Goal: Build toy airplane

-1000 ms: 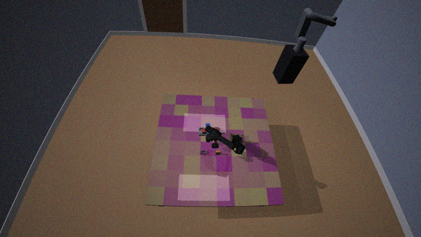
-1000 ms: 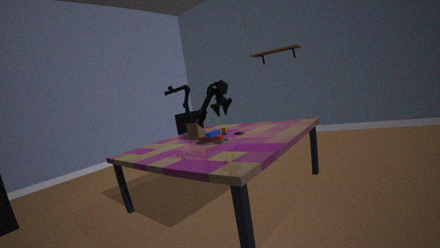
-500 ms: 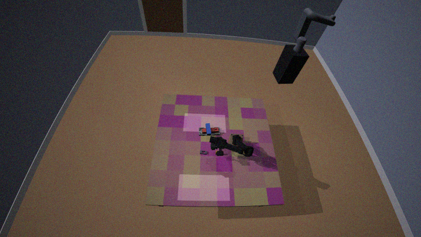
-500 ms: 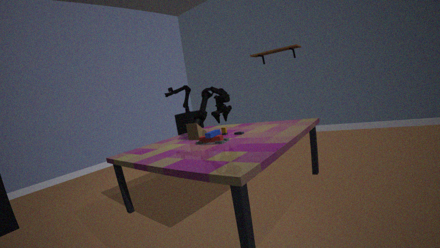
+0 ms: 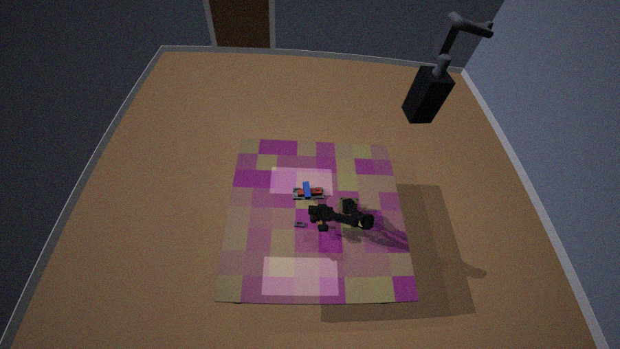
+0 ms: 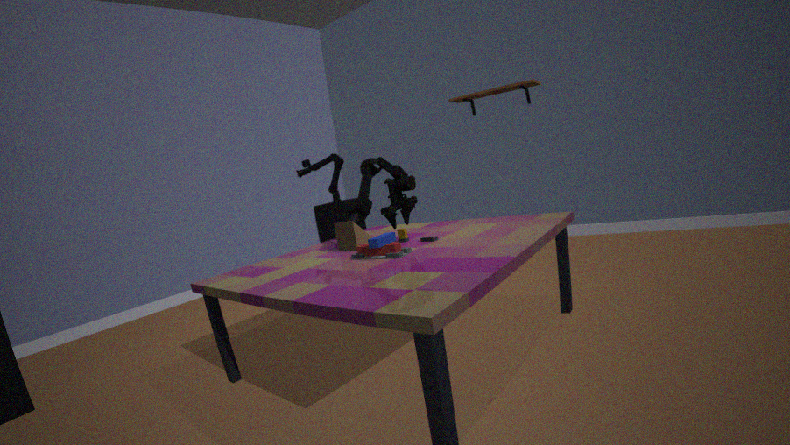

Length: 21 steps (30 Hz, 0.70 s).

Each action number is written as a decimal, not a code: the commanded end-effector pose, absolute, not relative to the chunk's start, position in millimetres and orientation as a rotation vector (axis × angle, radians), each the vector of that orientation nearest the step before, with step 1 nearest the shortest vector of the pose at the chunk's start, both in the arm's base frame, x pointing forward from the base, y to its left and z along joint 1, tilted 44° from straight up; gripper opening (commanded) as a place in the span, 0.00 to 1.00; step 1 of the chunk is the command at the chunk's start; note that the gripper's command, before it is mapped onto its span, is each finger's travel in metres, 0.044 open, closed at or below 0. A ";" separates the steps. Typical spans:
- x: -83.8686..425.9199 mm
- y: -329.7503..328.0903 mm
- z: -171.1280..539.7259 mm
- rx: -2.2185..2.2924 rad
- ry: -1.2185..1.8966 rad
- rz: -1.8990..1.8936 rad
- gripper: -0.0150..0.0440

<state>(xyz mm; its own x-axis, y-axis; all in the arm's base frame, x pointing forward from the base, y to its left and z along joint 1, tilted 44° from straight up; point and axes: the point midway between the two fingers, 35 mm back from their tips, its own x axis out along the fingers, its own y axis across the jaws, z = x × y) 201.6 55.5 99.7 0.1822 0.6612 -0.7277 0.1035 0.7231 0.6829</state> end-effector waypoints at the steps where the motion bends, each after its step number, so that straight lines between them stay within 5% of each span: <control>1: 202.6 59.9 95.5 0.706 1.356 0.443 1.00; 21: 208.3 81.2 72.7 0.707 1.355 0.444 1.00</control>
